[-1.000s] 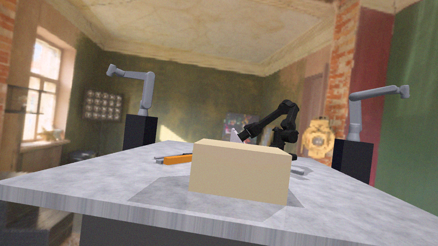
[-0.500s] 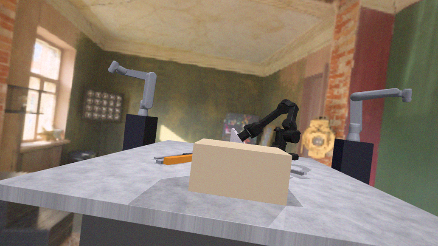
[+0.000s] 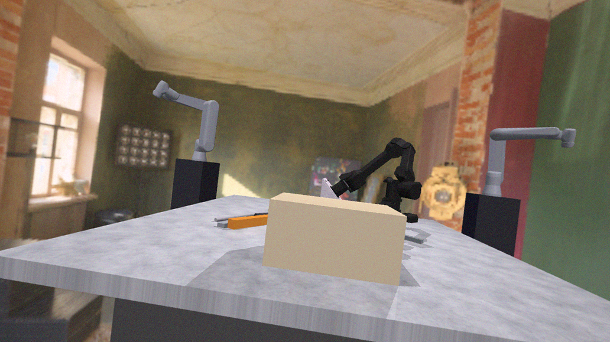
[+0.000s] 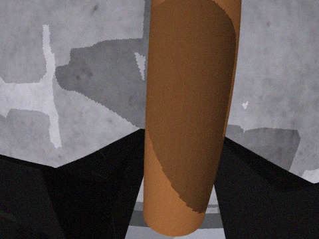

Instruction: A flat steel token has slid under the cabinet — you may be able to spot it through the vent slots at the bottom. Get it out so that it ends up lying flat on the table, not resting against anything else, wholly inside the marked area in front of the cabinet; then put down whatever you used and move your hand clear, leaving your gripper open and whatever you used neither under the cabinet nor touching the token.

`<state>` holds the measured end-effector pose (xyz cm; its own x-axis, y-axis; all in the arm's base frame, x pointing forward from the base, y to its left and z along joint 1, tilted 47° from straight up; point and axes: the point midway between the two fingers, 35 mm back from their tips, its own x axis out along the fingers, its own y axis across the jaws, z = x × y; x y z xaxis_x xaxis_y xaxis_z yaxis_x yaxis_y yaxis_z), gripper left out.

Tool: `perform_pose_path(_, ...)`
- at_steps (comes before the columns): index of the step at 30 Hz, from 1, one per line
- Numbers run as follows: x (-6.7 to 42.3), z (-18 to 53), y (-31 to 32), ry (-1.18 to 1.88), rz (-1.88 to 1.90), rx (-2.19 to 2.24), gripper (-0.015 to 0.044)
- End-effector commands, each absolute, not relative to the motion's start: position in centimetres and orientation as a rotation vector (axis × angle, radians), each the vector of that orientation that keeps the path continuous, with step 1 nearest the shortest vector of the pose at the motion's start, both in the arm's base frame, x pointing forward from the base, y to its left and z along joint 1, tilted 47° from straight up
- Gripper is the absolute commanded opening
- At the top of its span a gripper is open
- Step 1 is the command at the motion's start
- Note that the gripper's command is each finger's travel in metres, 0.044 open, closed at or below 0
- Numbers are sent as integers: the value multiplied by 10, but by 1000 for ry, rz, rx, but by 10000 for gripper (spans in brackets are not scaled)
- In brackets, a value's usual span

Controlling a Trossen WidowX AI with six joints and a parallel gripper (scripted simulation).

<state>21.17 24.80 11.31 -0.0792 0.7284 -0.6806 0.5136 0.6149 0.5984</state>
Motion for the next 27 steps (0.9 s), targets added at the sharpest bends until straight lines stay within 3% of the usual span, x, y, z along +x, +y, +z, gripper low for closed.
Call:
perform_pose_path(1,210,122,252,1734,249,1029,0)
perform_pose_path(27,231,112,245,1733,247,1028,0)
